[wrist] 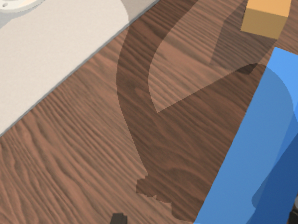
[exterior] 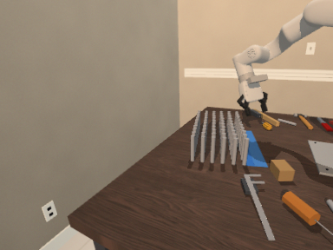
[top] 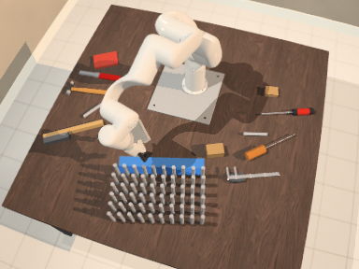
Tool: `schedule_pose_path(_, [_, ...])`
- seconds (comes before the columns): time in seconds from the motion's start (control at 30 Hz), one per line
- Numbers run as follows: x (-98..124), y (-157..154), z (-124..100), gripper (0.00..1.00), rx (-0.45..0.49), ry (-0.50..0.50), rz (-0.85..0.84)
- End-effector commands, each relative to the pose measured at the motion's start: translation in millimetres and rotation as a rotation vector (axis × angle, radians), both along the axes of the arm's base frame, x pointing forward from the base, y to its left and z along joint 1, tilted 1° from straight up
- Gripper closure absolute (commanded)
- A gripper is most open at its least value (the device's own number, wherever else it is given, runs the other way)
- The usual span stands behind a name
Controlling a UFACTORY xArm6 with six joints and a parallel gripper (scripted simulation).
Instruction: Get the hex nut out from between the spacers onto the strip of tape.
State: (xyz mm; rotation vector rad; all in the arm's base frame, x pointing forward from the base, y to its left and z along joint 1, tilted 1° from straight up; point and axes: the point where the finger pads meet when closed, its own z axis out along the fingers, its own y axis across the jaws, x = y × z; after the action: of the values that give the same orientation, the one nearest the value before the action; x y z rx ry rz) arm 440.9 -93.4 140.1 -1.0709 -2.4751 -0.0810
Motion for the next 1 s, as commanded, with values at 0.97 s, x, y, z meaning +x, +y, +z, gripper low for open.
schedule_pose_path(0.97, [6.8,4.6,12.5,0.00,-0.036,-0.015,-0.002])
